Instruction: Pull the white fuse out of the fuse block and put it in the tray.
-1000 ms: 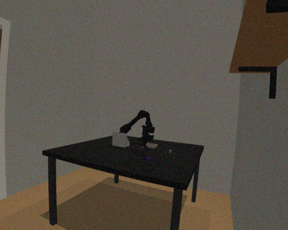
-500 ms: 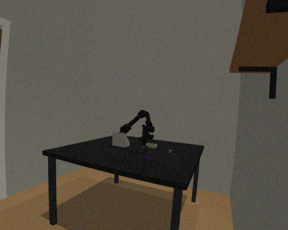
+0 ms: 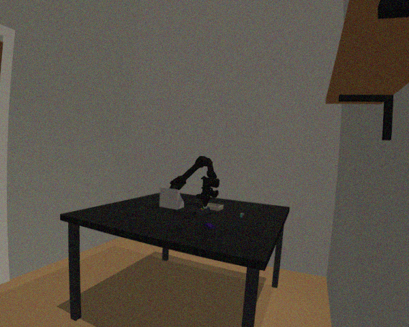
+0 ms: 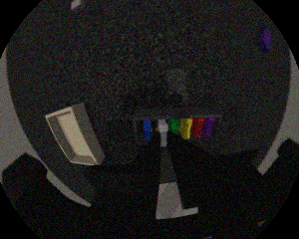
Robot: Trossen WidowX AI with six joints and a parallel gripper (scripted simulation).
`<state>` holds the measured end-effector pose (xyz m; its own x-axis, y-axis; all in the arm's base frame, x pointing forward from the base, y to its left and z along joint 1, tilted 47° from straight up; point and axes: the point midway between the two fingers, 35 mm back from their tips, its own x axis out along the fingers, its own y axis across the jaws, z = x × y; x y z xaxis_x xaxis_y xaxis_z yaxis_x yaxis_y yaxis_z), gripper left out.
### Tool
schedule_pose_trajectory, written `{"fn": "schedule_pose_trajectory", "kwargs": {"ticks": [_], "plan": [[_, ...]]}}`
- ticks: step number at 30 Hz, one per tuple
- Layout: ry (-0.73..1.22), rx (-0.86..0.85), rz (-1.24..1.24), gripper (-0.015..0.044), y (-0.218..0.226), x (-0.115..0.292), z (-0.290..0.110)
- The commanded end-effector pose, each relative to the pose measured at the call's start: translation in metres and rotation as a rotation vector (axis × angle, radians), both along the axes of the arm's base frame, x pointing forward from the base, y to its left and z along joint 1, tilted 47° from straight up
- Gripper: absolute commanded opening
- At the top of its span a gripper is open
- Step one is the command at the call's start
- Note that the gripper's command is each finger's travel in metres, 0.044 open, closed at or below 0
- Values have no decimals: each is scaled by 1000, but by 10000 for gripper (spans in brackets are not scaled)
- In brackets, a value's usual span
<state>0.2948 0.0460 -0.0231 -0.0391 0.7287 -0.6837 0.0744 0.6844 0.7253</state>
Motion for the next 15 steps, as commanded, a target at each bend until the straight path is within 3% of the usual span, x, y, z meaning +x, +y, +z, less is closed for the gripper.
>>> {"fn": "schedule_pose_trajectory", "kwargs": {"ticks": [1,15], "plan": [[-5,-3,4,0,-2,0,2],[-4,-2,3,0,-7,1,6]]}}
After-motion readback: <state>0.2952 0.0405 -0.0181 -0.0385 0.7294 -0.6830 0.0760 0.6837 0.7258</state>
